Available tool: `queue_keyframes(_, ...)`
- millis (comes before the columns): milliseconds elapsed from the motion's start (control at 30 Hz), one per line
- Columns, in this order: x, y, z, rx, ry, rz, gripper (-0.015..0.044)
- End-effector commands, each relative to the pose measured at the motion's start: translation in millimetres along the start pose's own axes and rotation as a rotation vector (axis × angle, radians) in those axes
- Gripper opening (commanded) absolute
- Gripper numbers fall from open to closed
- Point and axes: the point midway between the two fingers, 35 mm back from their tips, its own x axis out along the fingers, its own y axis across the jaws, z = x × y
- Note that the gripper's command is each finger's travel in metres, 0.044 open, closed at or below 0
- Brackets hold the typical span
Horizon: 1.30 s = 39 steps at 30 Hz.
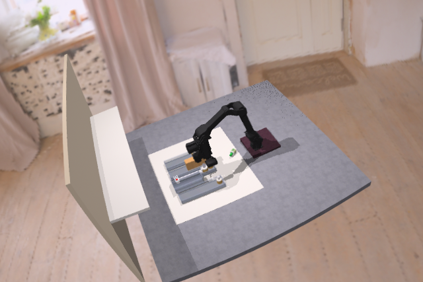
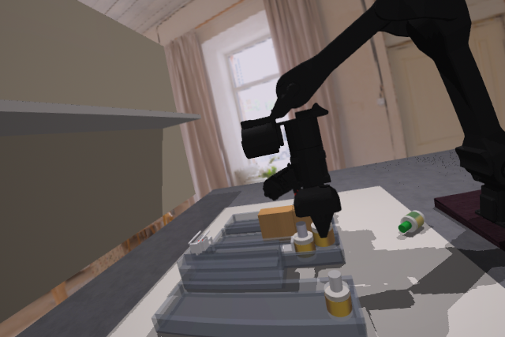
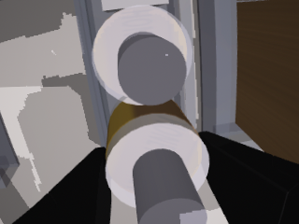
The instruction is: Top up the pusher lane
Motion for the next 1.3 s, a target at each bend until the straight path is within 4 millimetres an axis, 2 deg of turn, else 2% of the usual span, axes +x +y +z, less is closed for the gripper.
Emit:
queue_keyframes(0,1.8,-0.4,4.5,-0.003,-0.019,-0.002,0.0)
queue_keyframes(1267,12.4,-0.5,3.1,-0.003,-0.019,-0.002,0.0)
